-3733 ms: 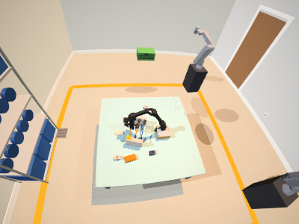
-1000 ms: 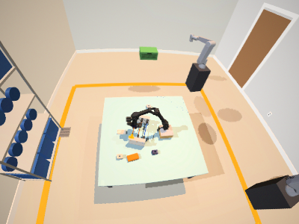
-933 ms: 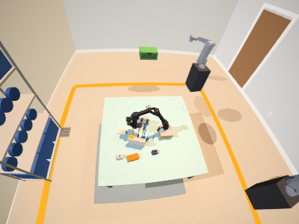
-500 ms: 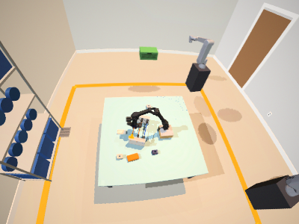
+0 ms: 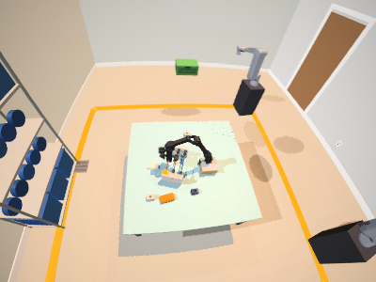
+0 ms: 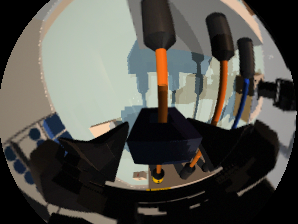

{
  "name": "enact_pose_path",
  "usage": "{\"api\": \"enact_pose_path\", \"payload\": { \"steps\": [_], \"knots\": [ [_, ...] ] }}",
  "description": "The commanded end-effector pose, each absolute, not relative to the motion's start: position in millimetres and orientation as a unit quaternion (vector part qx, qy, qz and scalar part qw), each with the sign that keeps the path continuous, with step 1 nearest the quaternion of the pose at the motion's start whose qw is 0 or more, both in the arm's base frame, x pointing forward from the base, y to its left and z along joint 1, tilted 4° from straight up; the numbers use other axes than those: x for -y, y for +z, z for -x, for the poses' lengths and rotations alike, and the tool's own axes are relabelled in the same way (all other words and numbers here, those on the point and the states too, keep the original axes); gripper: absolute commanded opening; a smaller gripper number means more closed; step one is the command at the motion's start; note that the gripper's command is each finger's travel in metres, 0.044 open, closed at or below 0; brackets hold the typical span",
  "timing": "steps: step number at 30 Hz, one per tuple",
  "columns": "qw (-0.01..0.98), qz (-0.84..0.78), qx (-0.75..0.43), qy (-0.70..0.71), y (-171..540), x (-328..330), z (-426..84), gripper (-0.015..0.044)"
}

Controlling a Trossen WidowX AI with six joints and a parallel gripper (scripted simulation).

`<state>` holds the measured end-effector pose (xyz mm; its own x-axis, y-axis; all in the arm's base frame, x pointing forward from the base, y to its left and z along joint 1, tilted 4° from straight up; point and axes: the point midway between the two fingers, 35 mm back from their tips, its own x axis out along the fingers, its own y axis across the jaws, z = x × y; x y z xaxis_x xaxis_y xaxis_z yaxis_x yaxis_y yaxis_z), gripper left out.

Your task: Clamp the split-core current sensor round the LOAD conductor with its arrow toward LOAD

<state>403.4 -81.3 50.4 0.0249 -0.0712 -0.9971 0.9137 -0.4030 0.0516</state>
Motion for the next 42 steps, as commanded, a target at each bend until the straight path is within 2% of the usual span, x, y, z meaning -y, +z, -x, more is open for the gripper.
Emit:
{"api": "enact_pose_path", "payload": {
  "steps": [1, 10, 17, 31, 38, 42],
  "knots": [
    [0.411, -0.586, -0.360, -0.599, 52.3, 81.2, -403.5, 0.0440],
    [0.410, -0.586, -0.362, -0.598, 152.6, 72.8, -403.2, 0.0440],
    [0.415, -0.583, -0.363, -0.597, 159.9, 71.0, -401.5, 0.0440],
    [0.748, -0.295, -0.350, -0.481, 144.9, 4.7, -367.4, 0.0440],
    [0.852, -0.129, -0.294, -0.414, 141.0, -19.3, -330.9, 0.0440],
    [0.877, -0.072, -0.268, -0.392, 139.7, -24.8, -315.2, 0.0440]
  ]
}}
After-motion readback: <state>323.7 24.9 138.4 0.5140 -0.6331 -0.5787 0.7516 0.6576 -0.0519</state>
